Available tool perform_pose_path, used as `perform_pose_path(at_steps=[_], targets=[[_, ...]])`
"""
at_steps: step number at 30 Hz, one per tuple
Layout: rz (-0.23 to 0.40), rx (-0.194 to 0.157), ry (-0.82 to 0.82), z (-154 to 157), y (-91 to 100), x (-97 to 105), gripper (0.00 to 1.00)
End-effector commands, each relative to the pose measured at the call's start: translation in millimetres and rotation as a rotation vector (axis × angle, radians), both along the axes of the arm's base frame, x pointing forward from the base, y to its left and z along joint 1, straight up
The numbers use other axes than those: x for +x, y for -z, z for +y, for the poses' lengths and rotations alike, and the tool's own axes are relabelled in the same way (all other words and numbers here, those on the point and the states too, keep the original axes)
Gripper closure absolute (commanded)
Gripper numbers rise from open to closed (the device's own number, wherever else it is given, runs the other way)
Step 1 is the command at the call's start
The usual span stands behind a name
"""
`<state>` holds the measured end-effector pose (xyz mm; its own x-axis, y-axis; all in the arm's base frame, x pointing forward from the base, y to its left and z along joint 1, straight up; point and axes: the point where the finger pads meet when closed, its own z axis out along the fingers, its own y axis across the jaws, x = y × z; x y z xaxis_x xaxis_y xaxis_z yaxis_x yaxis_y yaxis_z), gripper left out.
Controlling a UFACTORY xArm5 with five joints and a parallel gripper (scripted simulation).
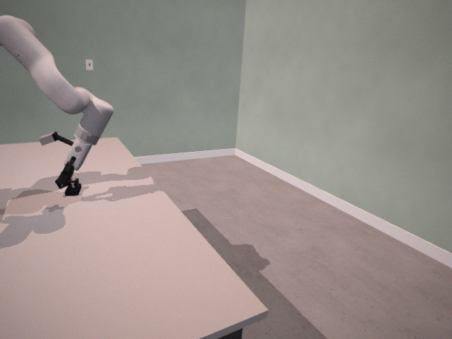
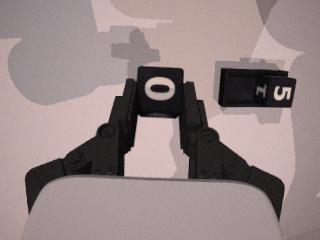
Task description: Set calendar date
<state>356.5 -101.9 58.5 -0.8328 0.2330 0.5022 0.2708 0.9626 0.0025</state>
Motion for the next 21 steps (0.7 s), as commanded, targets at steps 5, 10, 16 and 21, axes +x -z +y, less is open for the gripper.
perform_pose_path(at_steps=[5,10,16,21], targets=[[0.108,0.031,0.0,-0.7,0.3,3.0,0.71],[0.173,0.049,0.0,-0.8,1.0,3.9,0.71],[0.294,0.083,-0.001,-1.1,2.8,5.6,0.71],[0.309,0.088,-0.001,-1.1,3.0,5.9,0.71]])
